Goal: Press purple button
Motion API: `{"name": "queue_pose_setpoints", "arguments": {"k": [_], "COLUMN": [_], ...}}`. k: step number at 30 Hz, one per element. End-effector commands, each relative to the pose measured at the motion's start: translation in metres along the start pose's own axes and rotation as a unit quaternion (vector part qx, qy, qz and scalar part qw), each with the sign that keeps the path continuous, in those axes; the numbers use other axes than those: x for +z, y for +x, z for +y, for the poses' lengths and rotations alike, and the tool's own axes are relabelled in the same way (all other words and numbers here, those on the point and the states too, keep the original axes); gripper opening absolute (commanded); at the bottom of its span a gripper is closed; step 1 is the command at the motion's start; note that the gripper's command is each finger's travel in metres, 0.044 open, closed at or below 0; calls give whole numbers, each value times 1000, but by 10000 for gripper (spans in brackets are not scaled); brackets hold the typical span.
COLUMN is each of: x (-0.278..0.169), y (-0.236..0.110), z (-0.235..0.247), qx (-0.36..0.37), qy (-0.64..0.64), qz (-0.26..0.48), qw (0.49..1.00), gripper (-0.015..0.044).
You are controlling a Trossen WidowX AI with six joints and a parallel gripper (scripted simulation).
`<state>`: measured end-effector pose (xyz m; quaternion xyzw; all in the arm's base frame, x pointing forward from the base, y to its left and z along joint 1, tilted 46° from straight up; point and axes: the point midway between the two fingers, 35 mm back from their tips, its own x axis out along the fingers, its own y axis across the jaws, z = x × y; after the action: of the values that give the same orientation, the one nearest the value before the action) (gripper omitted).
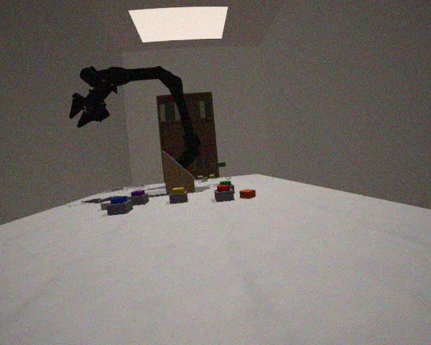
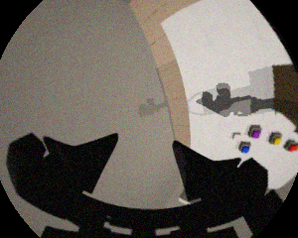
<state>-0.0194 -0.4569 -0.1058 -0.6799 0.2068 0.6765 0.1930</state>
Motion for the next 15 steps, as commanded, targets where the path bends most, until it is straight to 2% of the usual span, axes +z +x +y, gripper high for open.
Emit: {"name": "queue_pose_setpoints", "arguments": {"k": [1,4,7,12,15], "x": [-1,-16,-32,-49,-53], "y": [0,0,0,-4,-7], "z": [-2,-31,-70,-135,-162], "qx": [-2,-33,-70,-122,-140], "qy": [-10,-149,-322,-580,-671], "qz": [0,6,22,67,92], "qw": [1000,988,944,803,723], "gripper": [400,400,400,400,400]}}
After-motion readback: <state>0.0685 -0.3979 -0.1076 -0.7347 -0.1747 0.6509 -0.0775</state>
